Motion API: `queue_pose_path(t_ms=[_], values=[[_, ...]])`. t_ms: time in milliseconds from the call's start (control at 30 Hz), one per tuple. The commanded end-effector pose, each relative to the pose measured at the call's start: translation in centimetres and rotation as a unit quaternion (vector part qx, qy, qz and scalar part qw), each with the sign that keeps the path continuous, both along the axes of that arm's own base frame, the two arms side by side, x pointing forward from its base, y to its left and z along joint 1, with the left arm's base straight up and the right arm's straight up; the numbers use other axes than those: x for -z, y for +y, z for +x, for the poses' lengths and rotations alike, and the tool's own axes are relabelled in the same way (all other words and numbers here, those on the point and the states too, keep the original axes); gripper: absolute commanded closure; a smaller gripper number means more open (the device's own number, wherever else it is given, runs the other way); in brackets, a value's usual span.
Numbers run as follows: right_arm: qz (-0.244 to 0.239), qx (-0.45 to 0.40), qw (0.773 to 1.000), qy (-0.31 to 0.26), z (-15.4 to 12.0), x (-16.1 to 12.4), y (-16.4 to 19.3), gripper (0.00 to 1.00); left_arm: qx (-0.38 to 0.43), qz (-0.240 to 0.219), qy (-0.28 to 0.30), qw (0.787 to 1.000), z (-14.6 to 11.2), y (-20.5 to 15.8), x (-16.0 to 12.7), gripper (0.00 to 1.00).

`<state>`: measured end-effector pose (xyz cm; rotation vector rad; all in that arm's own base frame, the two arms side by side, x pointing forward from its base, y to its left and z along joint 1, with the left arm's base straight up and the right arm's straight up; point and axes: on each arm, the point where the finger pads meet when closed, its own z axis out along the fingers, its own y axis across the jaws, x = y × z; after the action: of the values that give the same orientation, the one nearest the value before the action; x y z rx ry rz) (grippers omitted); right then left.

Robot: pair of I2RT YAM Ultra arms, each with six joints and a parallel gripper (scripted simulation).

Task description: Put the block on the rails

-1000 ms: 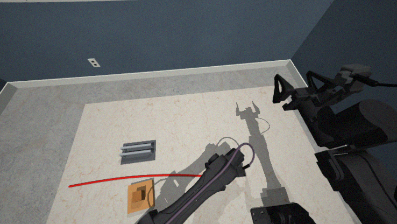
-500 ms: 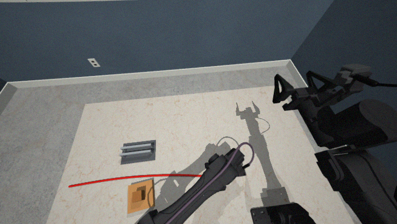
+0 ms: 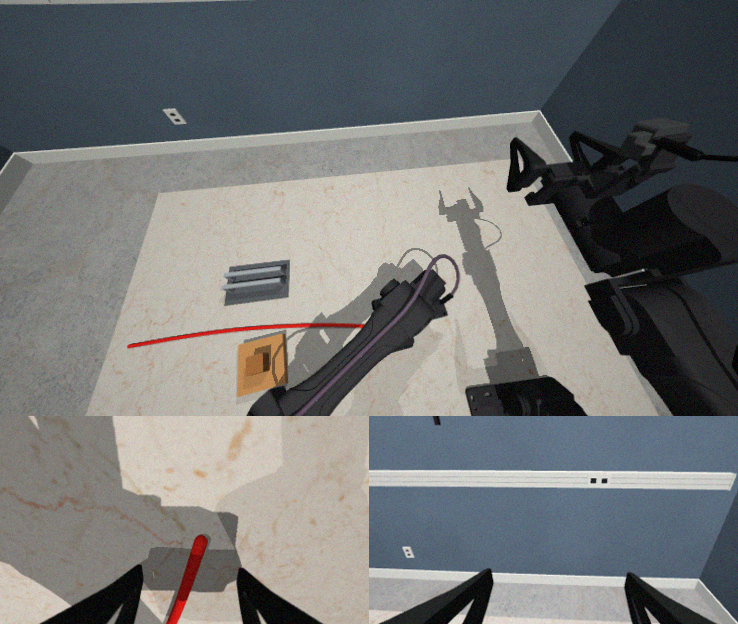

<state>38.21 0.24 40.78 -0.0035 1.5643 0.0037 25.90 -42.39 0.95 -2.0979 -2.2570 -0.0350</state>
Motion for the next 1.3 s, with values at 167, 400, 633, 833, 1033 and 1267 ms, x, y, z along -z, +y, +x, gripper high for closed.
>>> queue_pose_path(t_ms=[167,400,633,833,1033,1267], values=[[-0.004,0.013,0.999,-0.042,-1.1,-3.9,-0.8,0.00,-0.057,-0.019,-0.029,0.998,1.6,1.0,-2.7,0.30],[-0.004,0.013,0.999,-0.042,-1.1,-3.9,-0.8,0.00,-0.094,-0.021,-0.038,0.995,2.0,2.1,-3.7,0.30],[-0.004,0.013,0.999,-0.042,-1.1,-3.9,-0.8,0.00,-0.130,-0.026,-0.048,0.990,2.5,3.1,-4.8,0.30],[-0.004,0.013,0.999,-0.042,-1.1,-3.9,-0.8,0.00,-0.170,-0.029,-0.057,0.983,2.8,4.3,-5.8,0.30],[-0.004,0.013,0.999,-0.042,-1.1,-3.9,-0.8,0.00,-0.191,-0.030,-0.062,0.979,2.9,5.1,-6.2,0.30],[-0.004,0.013,0.999,-0.042,-1.1,-3.9,-0.8,0.00,-0.246,-0.037,-0.075,0.966,3.2,7.1,-7.5,0.30]])
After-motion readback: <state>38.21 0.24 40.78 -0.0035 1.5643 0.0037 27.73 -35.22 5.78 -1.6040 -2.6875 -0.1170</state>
